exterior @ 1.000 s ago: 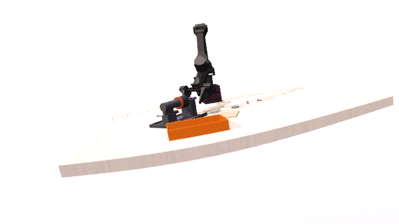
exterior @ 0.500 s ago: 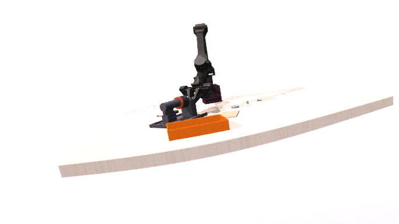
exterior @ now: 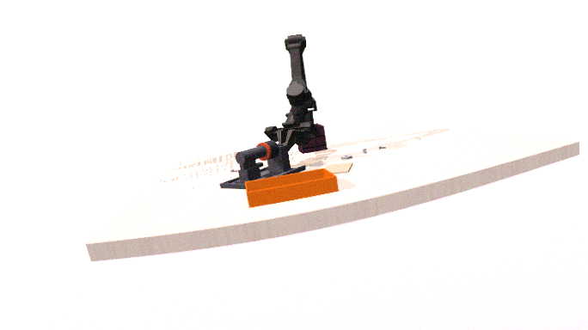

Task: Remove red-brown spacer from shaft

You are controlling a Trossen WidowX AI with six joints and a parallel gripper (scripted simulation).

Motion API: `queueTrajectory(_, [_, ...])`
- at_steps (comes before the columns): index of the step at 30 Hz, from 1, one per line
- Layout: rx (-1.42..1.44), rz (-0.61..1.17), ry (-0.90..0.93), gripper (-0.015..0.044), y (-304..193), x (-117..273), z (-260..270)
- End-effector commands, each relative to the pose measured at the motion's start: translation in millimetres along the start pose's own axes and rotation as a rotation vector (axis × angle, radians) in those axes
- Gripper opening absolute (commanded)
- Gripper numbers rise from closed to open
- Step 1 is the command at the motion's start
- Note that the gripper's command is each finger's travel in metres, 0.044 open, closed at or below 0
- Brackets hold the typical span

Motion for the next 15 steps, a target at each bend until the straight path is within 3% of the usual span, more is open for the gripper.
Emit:
queueTrajectory(1, [0.004, -0.002, 0.000, 0.0000, 2.6, 2.4, 0.2])
queueTrajectory(15, [0.004, -0.002, 0.000, 0.0000, 8.8, 8.5, -0.4])
Point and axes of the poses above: the point midway between the two fingers, 35 mm back from their tips, its own x axis back along the fingers, its own z axis across the jaws, y = z × x, the point moved 6 cm from there along x, back along the fingers, and after that the axes turned 6 degrees about x, right-handed, at the moved point
